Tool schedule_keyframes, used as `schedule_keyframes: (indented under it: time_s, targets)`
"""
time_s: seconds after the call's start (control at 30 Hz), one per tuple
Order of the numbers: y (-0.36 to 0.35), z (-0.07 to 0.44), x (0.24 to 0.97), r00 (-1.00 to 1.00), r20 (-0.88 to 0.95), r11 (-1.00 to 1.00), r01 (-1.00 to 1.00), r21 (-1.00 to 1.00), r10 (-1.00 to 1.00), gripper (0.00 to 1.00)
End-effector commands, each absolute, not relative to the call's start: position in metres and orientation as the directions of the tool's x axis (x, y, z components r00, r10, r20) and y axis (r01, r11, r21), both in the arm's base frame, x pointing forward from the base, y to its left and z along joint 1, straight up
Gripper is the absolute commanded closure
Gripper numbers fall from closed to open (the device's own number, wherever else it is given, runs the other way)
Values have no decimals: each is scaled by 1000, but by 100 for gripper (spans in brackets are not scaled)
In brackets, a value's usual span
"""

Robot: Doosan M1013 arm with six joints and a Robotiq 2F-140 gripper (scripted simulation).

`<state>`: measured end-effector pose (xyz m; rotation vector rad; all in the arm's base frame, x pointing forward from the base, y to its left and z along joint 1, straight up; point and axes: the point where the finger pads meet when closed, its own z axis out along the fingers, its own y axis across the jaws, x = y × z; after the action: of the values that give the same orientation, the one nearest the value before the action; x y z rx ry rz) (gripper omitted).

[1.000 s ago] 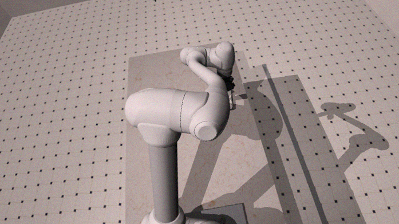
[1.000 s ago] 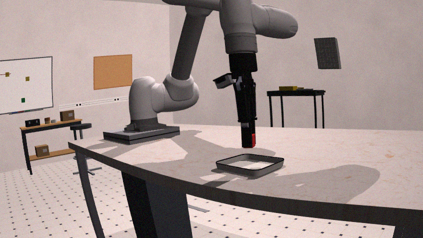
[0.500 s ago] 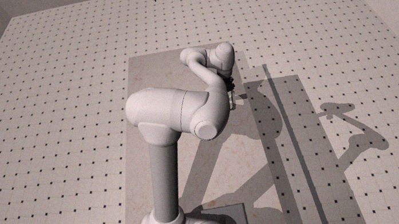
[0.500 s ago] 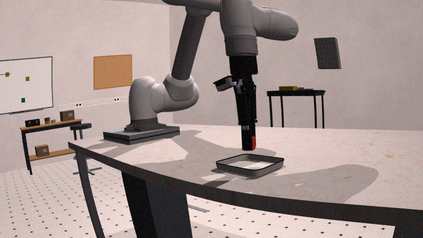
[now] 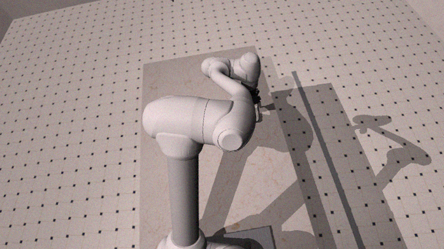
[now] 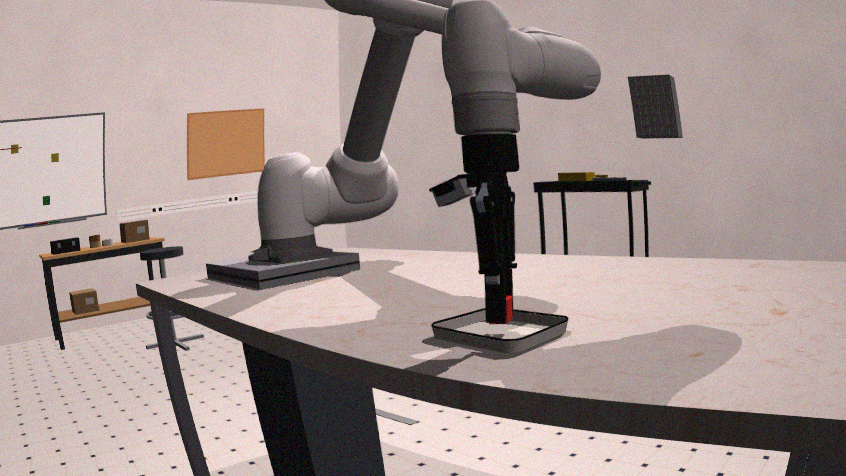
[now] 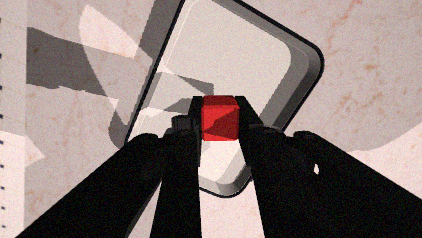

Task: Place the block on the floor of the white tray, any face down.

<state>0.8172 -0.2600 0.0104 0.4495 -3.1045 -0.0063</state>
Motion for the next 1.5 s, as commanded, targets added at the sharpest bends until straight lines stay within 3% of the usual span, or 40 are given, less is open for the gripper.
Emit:
schedule_keyframes:
  time_s: [0.0, 1.47]
  targets:
    - [-260, 8, 818, -959, 2, 959, -283, 4, -283, 90]
    - [-260, -3, 819, -959, 2, 959, -283, 4, -283, 90]
